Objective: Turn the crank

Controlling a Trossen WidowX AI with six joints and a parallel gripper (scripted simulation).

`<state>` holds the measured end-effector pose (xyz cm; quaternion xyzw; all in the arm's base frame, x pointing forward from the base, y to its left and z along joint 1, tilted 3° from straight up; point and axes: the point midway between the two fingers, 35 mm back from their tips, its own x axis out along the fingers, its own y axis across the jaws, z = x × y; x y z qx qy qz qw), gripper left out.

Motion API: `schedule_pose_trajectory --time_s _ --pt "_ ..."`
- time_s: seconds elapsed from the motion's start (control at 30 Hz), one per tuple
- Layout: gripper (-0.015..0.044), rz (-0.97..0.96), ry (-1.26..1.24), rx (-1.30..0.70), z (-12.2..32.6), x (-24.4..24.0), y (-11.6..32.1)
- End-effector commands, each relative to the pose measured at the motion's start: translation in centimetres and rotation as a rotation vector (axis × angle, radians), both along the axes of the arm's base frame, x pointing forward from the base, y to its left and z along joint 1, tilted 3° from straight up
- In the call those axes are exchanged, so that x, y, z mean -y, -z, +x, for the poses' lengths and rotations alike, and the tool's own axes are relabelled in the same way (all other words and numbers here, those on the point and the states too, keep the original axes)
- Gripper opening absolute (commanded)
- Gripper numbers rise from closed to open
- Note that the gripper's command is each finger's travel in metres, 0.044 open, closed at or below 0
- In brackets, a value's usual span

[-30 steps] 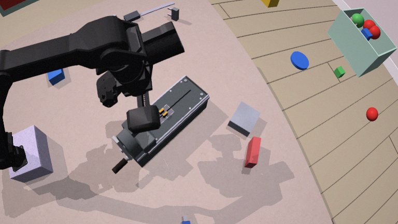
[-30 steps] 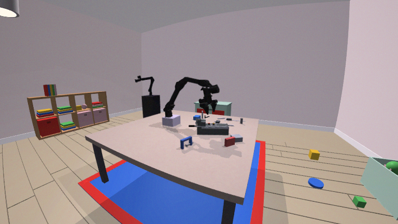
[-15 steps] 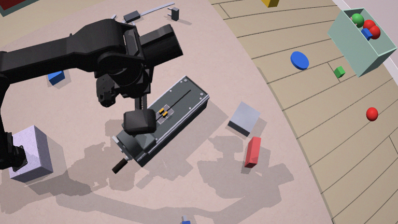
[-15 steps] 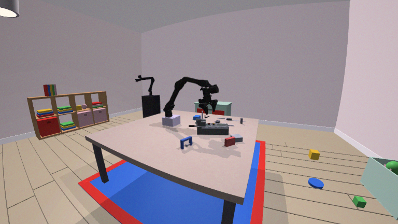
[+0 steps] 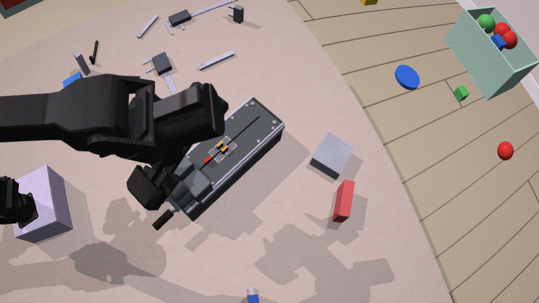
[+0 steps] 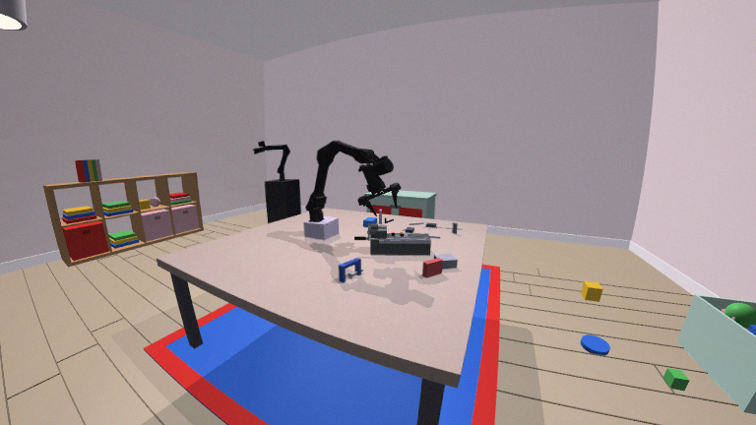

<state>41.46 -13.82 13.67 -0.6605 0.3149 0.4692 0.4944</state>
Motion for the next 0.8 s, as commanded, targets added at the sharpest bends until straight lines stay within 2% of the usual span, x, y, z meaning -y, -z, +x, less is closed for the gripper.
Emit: schedule_pose_trajectory --time_s 0.0,0.77 --pt "0.0440 0.086 0.151 0.014 -1.1 0.5 0.2" --pt "0.0440 0.752 1.172 0.132 -8.6 2.9 -0.4"
